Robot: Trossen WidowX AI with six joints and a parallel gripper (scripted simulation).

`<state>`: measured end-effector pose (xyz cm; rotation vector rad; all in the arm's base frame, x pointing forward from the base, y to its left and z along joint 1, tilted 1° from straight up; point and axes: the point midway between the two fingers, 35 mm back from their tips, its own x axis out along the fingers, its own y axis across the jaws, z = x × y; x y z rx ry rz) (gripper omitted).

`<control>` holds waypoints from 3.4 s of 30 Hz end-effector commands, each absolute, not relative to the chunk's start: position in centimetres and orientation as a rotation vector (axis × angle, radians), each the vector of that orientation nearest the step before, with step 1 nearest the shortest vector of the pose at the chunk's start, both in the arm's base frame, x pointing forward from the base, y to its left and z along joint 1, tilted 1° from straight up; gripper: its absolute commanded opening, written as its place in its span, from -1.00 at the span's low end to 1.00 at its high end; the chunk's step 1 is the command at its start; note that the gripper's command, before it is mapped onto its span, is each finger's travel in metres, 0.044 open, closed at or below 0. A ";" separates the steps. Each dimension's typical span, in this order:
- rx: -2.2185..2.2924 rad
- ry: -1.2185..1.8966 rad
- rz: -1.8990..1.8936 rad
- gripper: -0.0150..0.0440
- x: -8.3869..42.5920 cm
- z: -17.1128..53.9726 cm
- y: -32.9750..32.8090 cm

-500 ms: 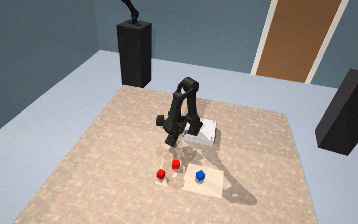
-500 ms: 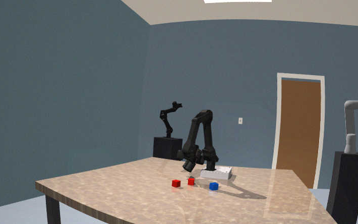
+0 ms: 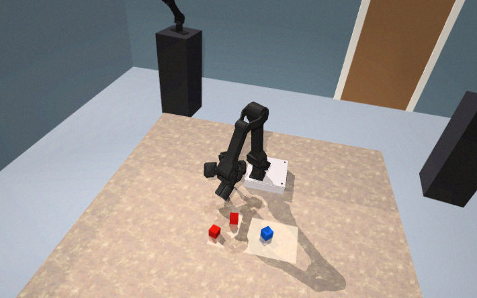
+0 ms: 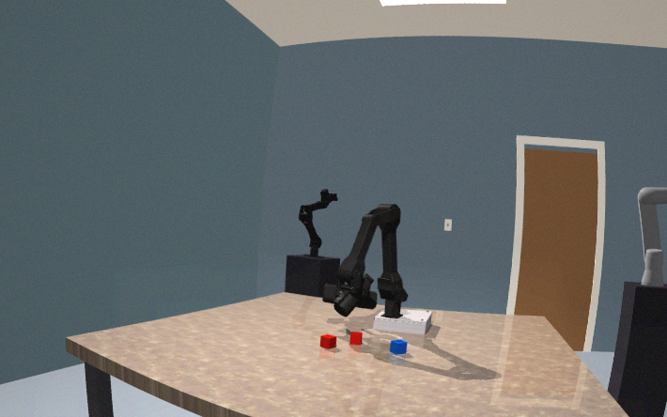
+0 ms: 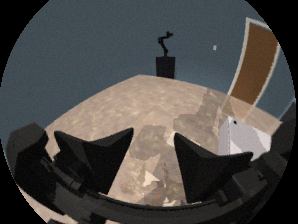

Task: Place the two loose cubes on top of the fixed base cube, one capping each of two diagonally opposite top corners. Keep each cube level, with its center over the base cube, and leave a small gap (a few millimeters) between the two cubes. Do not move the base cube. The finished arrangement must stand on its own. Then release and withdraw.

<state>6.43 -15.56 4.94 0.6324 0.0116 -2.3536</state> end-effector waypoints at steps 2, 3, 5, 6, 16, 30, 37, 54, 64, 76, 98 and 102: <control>0.723 0.209 -2.320 0.41 8.5 4.8 -14.6; 0.740 0.249 -2.308 0.41 8.9 4.7 -14.4; 0.774 0.330 -2.279 0.41 9.8 4.7 -14.0; 0.790 0.371 -2.262 0.41 10.3 4.8 -13.8; 0.933 0.757 -1.995 0.41 15.2 5.5 -11.1; 1.005 1.168 -1.384 0.41 22.3 8.9 -5.7; 0.974 1.291 -1.016 0.41 25.1 11.7 -2.3; 0.962 1.309 -0.935 0.41 26.0 6.7 -1.7; 0.962 1.309 -0.935 0.41 26.0 4.9 -1.7; 0.961 1.309 -0.935 0.41 26.1 3.6 -1.7; 0.962 1.309 -0.935 -0.13 26.1 1.4 -1.7; 0.962 1.309 -0.935 -0.14 26.1 1.4 -1.7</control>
